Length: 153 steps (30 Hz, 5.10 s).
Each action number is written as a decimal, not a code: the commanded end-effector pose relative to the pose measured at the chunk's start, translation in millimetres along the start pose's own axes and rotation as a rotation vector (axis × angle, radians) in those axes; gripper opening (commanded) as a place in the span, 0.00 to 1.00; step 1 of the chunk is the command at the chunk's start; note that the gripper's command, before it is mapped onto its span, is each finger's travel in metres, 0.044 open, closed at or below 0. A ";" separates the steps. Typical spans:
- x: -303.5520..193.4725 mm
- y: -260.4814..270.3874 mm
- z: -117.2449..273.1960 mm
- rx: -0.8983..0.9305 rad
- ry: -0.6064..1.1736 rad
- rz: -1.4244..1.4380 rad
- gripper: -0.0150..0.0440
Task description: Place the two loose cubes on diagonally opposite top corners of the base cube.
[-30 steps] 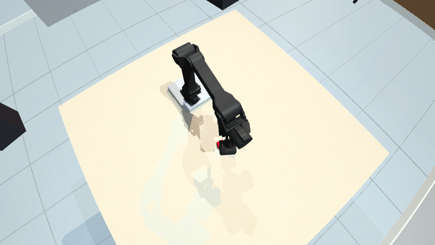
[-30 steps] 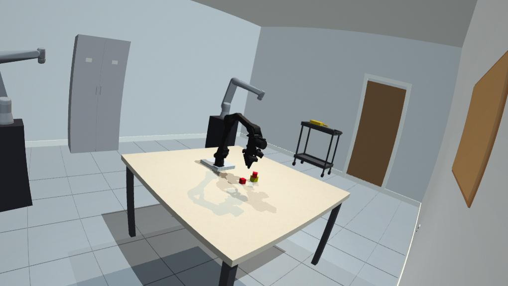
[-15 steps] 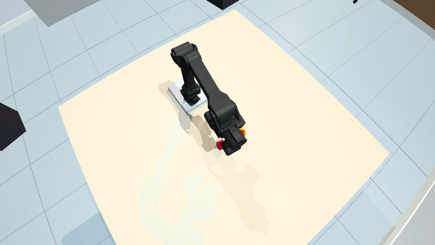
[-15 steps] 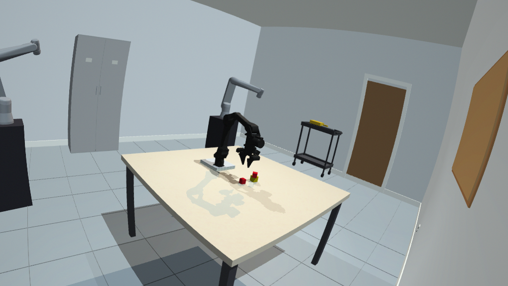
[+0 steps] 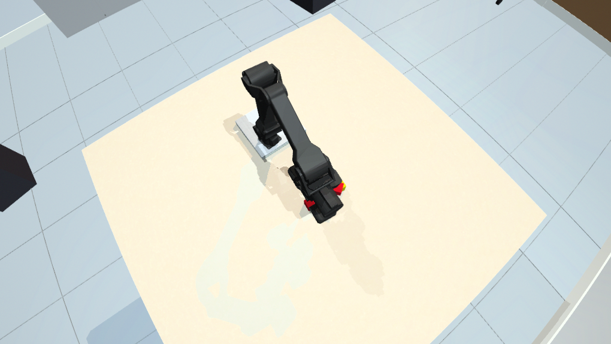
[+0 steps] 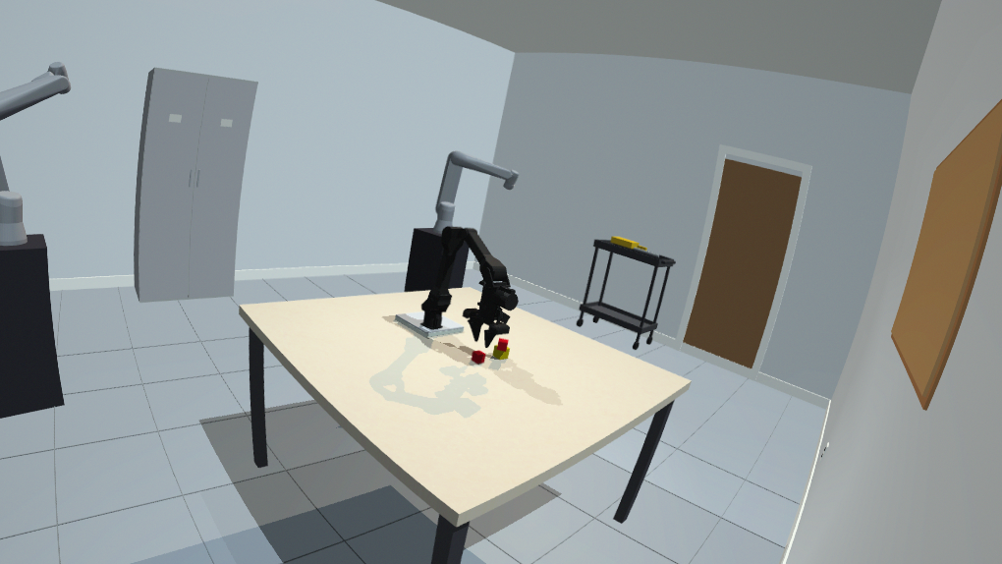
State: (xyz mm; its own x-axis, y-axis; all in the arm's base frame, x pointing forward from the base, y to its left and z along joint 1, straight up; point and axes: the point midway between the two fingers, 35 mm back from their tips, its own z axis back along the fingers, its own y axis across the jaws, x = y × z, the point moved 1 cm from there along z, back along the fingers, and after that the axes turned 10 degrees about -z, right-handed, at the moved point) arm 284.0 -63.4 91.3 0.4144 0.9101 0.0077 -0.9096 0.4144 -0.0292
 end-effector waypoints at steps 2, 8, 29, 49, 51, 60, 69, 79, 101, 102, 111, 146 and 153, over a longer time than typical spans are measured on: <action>-0.9 1.9 -14.5 0.009 0.004 0.006 0.70; -0.8 1.8 -19.3 0.009 0.004 0.006 0.70; -1.1 2.4 -47.8 0.009 0.005 0.006 0.61; 0.3 -3.7 -12.8 0.008 0.004 0.006 0.43; 0.4 -4.2 -6.6 0.008 0.004 0.006 0.43; 0.6 -4.8 22.0 0.008 0.004 0.006 0.43; 0.1 -2.1 50.9 0.008 0.004 0.006 0.43; 5.2 0.5 61.9 0.008 0.004 -0.096 0.43; 39.4 7.8 60.8 0.008 0.004 -0.739 0.43; 40.9 8.3 60.7 0.008 0.003 -0.768 0.43; 54.7 12.5 60.3 0.009 0.004 -1.031 0.43; 106.2 35.7 58.6 0.014 0.008 -2.053 0.43; 116.0 41.5 58.3 0.015 0.010 -2.257 0.43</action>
State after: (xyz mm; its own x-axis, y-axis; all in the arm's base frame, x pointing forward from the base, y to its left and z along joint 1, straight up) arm 292.5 55.3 149.6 0.5126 -0.8586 0.0049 0.8584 0.5125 0.0209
